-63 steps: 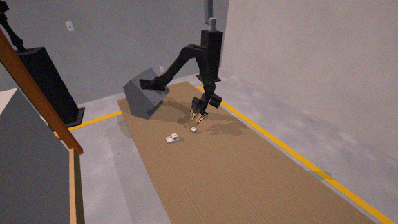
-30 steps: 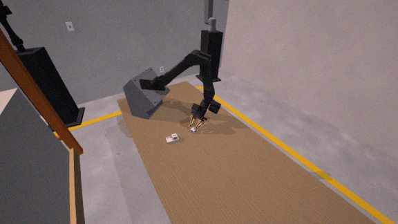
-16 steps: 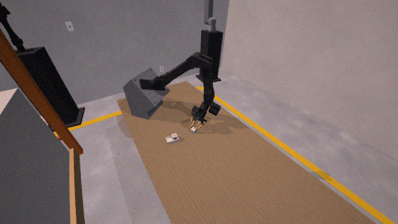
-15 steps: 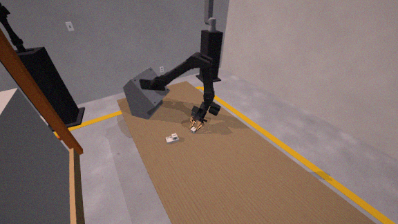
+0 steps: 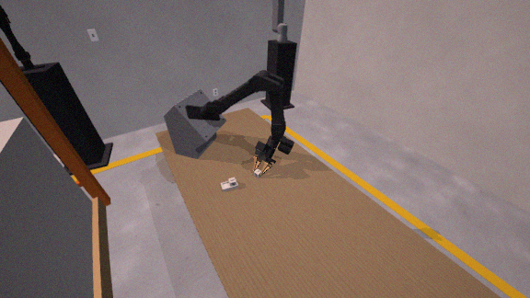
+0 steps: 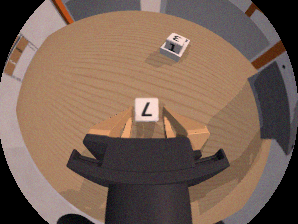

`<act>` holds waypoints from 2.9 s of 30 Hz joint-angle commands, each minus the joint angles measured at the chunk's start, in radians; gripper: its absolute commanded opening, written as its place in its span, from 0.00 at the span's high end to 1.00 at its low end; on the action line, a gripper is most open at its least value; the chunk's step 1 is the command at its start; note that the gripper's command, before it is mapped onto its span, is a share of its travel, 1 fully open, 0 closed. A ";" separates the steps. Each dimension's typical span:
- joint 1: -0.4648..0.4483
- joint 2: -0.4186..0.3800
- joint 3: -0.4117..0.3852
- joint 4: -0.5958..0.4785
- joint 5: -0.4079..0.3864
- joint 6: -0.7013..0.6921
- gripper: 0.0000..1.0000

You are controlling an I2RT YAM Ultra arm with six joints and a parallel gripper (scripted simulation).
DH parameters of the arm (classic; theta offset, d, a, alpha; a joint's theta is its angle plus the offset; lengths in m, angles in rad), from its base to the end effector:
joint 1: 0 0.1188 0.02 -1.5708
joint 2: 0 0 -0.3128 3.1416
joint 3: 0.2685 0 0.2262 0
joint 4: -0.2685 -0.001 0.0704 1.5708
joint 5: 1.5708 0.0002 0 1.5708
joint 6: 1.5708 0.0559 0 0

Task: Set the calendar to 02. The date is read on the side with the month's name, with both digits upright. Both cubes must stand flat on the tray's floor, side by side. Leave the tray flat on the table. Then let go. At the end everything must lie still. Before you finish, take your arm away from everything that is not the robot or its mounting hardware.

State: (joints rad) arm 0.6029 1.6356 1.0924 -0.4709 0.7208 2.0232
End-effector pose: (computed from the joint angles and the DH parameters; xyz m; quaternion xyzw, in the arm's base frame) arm 0.2816 0.1503 0.2741 0.6601 0.6191 0.1622 0.3934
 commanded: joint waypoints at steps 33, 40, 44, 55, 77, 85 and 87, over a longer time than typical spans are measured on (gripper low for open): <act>0.000 -0.006 0.003 -0.001 0.013 0.000 0.55; 0.000 -0.006 0.003 -0.001 0.013 0.000 0.74; 0.000 -0.006 0.003 -0.001 0.013 0.000 0.74; 0.000 -0.006 0.003 -0.001 0.013 0.000 0.74; 0.000 -0.035 -0.006 -0.021 0.013 0.000 0.74; 0.000 -0.142 -0.031 -0.102 0.013 0.000 0.74; 0.000 -0.171 -0.035 -0.127 0.013 0.000 0.74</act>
State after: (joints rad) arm 0.6029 1.5013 1.0630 -0.5491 0.7212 2.0232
